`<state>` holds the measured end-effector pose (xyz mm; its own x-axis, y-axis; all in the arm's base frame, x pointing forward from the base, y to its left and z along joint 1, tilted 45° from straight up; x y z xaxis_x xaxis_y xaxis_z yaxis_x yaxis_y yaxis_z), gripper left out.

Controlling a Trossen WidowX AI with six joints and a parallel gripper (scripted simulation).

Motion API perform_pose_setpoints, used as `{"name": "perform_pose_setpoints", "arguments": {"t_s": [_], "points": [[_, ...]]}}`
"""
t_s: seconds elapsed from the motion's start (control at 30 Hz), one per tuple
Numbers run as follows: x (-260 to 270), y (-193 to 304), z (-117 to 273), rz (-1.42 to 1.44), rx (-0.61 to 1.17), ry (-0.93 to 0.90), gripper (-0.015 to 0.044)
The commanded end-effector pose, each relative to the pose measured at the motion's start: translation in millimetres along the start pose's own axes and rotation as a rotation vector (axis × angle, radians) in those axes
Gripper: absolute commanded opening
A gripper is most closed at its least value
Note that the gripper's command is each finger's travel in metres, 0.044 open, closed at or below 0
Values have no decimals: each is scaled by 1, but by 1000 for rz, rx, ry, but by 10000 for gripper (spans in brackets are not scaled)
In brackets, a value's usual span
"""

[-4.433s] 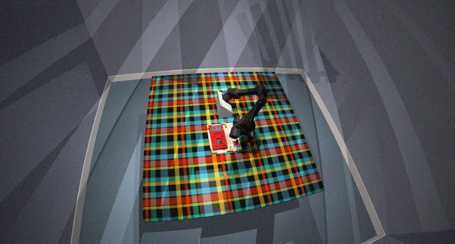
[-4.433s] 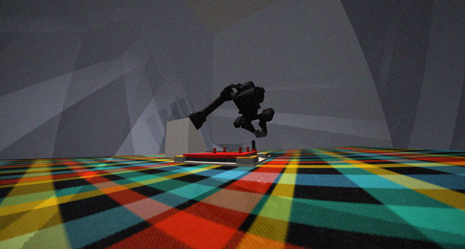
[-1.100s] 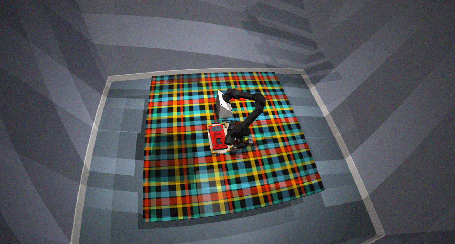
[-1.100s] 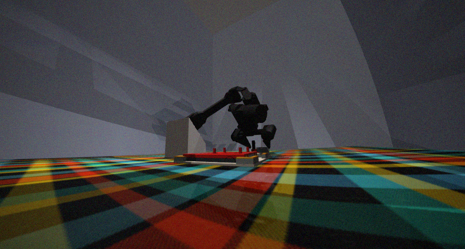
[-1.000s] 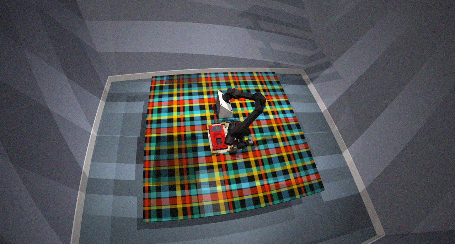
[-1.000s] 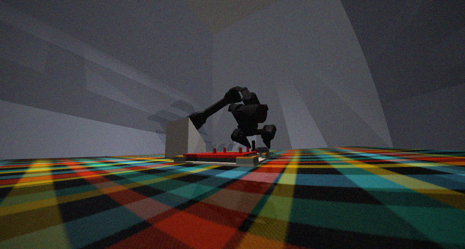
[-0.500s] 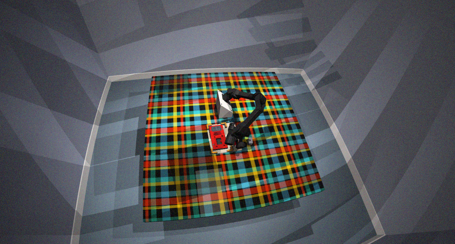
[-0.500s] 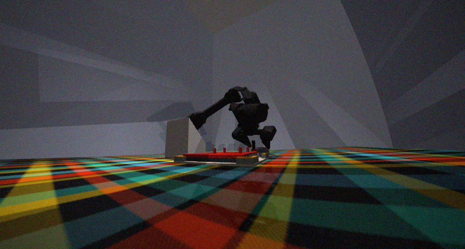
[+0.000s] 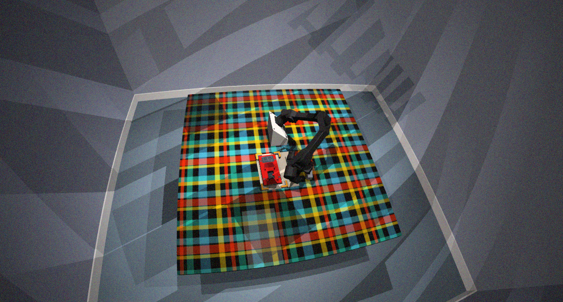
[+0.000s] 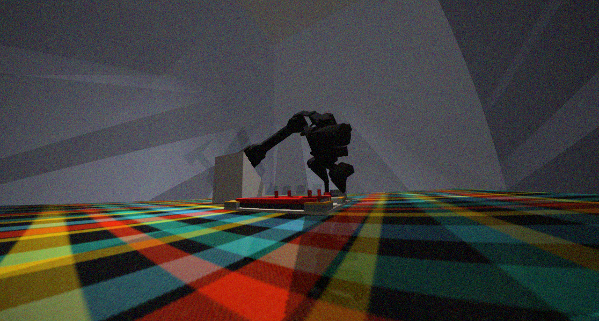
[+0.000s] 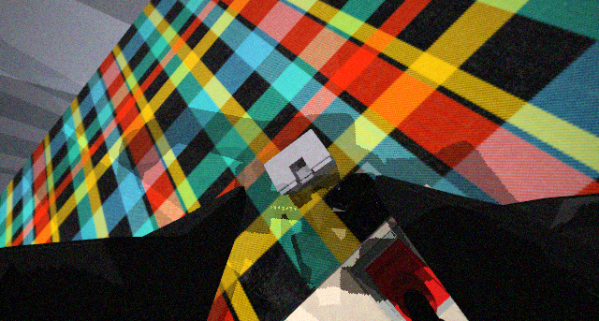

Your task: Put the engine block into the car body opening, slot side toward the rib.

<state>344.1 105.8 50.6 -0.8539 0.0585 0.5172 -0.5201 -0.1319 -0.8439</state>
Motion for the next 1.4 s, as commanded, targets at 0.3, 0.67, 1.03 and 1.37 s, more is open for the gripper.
{"name": "perform_pose_setpoints", "arguments": {"t_s": [0.3,0.67,1.03,1.37], "points": [[8,-16,3,-369,105,54,440],[11,-23,6,-728,162,131,440],[15,-30,10,-1084,192,237,440],[18,-36,14,-1403,187,355,440]]}}
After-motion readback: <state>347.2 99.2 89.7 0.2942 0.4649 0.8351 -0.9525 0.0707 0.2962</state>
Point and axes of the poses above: the point midway between the two fingers, 35 mm back from their tips, its own z axis back along the fingers, its own x axis across the jaws, y = z × x, the point moved 3 cm from there along z, back along the fingers, and after that the axes turned 9 degrees about z, right-handed, at the moved point
